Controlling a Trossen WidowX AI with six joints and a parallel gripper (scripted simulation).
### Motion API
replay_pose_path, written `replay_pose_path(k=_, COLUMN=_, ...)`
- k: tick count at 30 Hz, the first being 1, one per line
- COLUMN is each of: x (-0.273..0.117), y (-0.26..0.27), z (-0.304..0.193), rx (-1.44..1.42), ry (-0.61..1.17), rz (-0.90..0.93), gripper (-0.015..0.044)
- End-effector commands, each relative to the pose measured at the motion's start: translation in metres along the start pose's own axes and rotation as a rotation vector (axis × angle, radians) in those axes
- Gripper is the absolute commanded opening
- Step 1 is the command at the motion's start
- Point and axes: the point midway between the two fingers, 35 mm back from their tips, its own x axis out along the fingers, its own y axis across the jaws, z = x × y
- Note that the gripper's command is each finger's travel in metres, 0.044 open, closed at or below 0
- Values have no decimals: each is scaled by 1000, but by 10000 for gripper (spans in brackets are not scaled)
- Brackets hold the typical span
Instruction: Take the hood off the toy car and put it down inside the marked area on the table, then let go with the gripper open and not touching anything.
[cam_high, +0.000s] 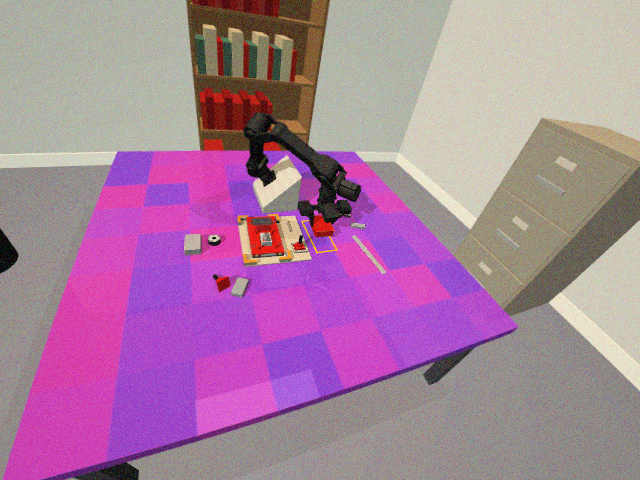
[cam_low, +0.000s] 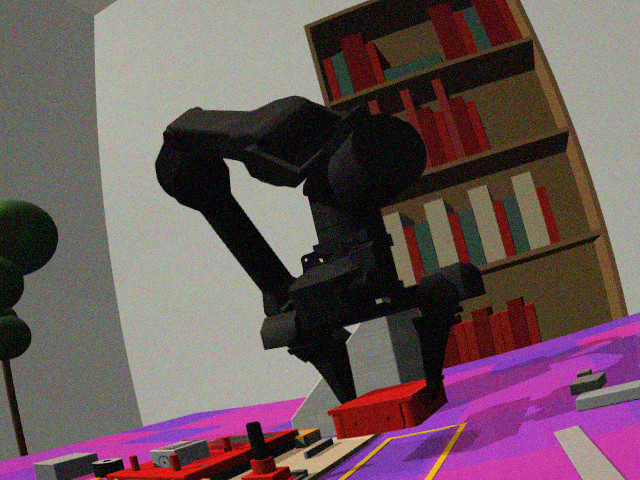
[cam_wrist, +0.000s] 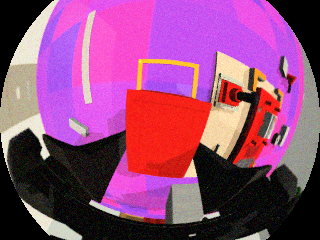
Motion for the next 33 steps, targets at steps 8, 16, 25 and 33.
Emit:
replay_pose_path(k=8, x=12, y=-1, z=-2, rx=-6, ry=1, rz=-6, gripper=0)
replay_pose_path(k=16, x=15, y=-1, z=-2, rx=-6, ry=1, rz=-7, gripper=0)
replay_pose_path(k=25, x=18, y=-1, z=-2, rx=-6, ry=1, rz=-7, gripper=0)
replay_pose_path(k=33, x=21, y=-1, z=-2, rx=-6, ry=1, rz=-7, gripper=0)
